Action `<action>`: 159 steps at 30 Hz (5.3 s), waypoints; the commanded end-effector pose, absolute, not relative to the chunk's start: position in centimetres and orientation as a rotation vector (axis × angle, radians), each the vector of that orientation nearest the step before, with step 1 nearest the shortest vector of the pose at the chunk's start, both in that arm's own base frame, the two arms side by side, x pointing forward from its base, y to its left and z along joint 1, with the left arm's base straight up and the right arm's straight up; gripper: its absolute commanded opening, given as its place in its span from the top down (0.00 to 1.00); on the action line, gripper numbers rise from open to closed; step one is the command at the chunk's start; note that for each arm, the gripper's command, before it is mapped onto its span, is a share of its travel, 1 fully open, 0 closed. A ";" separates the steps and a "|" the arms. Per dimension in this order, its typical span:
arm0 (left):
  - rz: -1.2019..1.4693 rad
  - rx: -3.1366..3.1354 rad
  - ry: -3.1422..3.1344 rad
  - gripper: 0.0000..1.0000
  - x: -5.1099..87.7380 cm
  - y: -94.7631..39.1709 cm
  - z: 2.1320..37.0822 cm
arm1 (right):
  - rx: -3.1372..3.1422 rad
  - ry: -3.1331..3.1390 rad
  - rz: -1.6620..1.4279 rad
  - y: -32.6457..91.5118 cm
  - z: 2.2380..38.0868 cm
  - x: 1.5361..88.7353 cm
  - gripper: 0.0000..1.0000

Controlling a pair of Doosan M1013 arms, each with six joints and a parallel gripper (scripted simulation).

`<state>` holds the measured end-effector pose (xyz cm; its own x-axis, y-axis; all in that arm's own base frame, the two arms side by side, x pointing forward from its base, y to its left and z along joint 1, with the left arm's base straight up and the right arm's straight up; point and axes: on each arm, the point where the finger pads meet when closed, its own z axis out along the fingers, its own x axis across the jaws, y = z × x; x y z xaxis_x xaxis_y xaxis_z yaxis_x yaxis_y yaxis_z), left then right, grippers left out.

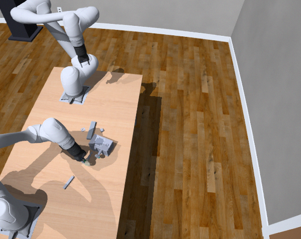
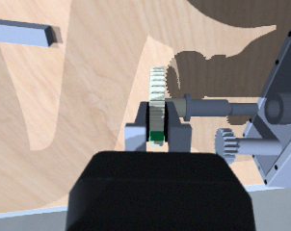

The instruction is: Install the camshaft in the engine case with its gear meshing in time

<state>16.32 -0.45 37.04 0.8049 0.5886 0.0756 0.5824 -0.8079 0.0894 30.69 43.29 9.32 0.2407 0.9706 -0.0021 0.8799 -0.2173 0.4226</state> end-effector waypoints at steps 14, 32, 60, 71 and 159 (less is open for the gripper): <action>0.155 2.926 0.950 0.00 16.3 -0.5 37.1 | 2.174 1.715 0.380 43.2 9.1 30.7 0.71; 0.155 2.926 0.950 0.00 16.3 -0.5 37.1 | 2.174 1.715 0.380 43.2 9.1 30.7 0.71; 0.155 2.926 0.950 0.00 16.3 -0.5 37.1 | 2.173 1.714 0.384 44.2 9.3 31.0 0.71; 0.155 2.926 0.950 0.00 16.3 -0.5 37.1 | 2.174 1.711 0.380 44.5 9.3 31.1 0.71; 0.155 2.926 0.950 0.00 16.3 -0.5 37.1 | 2.184 1.706 0.379 44.9 9.5 31.0 0.71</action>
<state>16.32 -0.45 37.04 0.8049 0.5886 0.0756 0.5824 -0.8079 0.0894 31.11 44.55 9.34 0.2381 0.9712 -0.0025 0.8793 -0.2145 0.4253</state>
